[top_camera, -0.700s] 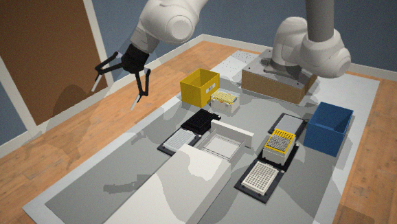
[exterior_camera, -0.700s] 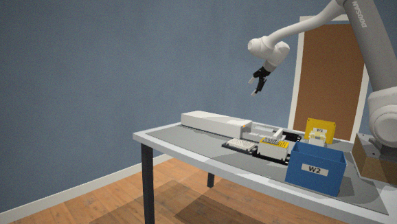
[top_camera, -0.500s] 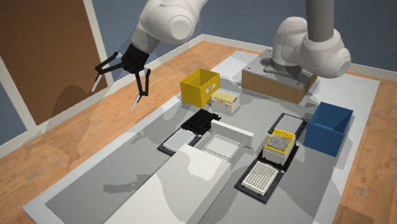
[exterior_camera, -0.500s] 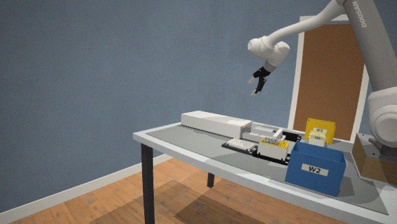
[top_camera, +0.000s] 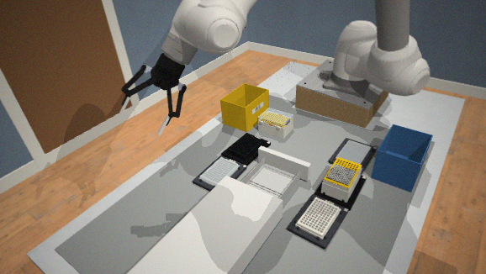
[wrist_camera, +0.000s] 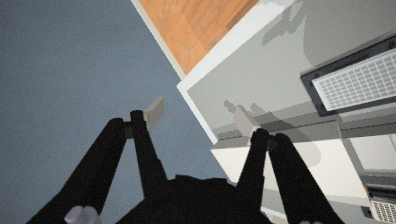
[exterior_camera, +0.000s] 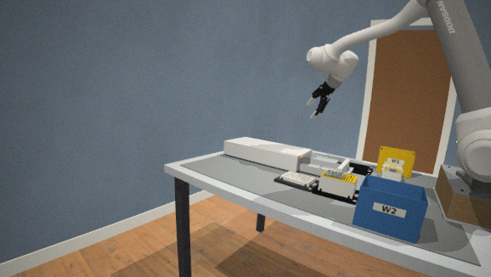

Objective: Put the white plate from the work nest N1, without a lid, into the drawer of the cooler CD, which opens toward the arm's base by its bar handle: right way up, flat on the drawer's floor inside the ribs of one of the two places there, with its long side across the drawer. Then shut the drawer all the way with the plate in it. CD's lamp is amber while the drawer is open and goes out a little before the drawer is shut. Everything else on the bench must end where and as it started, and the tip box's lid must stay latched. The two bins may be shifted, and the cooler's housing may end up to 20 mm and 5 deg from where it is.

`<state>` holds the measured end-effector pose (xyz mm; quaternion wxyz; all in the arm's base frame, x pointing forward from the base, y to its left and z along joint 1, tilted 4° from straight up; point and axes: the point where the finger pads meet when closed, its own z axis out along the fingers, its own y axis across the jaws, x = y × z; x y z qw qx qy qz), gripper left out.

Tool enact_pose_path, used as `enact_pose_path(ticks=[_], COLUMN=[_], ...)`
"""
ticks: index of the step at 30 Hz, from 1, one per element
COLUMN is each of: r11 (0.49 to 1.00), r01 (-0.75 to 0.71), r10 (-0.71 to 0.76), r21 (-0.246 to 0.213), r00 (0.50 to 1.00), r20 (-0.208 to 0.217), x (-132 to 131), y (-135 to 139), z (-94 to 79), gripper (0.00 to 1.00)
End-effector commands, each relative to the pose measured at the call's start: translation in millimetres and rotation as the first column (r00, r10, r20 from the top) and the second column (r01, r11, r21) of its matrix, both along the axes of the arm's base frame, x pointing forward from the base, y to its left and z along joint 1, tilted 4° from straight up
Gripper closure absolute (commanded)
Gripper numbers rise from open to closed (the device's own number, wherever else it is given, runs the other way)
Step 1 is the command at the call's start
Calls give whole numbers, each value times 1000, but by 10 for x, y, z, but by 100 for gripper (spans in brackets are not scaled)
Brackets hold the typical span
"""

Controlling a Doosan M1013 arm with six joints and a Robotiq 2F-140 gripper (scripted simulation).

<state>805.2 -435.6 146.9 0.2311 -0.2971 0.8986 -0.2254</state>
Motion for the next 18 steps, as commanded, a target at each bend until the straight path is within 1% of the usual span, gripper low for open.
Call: enact_pose_path(ticks=[1, 3, 4, 7, 9, 11, 13, 17, 18], r11=[998, 992, 991, 975, 975, 959, 959, 918, 915], r01=[-66, -123, -126, -212, -215, -273, -273, -387, -393], r10=[65, 120, 123, 205, 208, 261, 261, 363, 369], r21=[-20, -38, -39, -60, -61, -73, -73, -90, -91], r00=[997, 991, 990, 972, 972, 955, 955, 909, 906], r20=[-33, -64, -66, -112, -113, -144, -144, -205, -208], x=[-64, -106, -128, -195, -237, -285, -285, -384, -409], y=[142, 233, 278, 412, 495, 583, 583, 756, 800], z=[-3, -5, -6, -8, -10, -12, -12, -15, -16], gripper=[100, 100, 100, 100, 100, 100, 100, 100, 100])
